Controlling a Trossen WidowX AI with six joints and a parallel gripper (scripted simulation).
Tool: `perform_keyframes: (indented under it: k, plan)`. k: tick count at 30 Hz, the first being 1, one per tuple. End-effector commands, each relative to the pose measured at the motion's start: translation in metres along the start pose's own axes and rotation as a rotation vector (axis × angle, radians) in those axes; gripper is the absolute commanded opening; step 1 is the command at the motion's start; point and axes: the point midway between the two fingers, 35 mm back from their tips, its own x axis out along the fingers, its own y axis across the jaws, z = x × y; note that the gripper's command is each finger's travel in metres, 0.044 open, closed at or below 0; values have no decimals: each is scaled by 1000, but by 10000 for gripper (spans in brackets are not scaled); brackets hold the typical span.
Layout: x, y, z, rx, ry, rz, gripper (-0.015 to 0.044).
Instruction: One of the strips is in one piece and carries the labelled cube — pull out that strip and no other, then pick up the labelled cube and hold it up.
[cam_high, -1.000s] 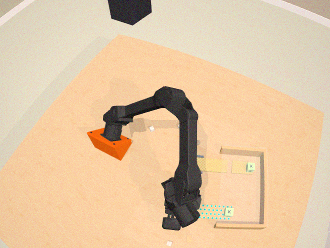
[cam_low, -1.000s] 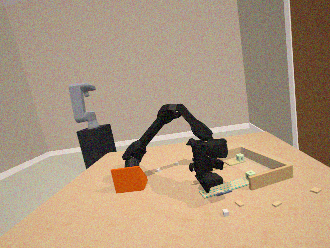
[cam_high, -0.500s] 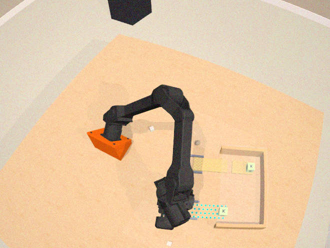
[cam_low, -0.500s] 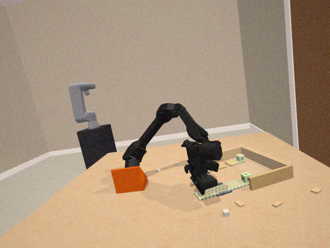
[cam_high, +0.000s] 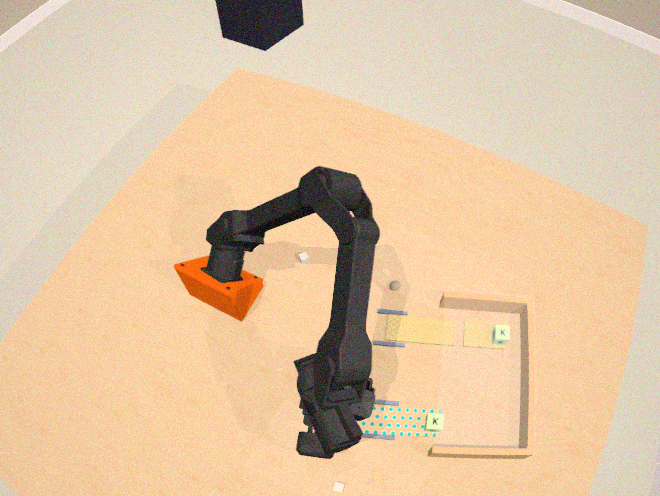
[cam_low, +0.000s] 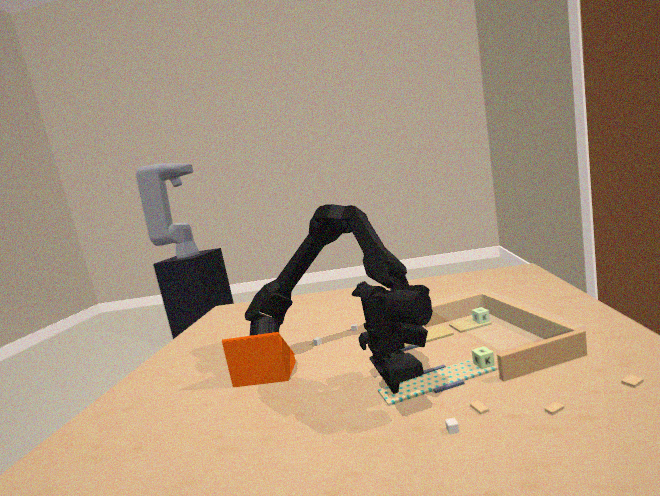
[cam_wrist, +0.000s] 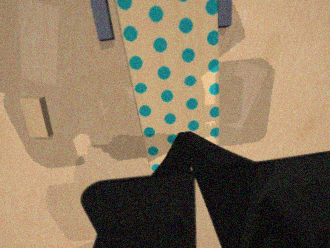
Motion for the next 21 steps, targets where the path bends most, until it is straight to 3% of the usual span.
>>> perform_keyframes:
  k: [1,21]
  plan:
    - [6,4,-13,8,28,11,0]
    - [5,4,-44,9,29,10,0]
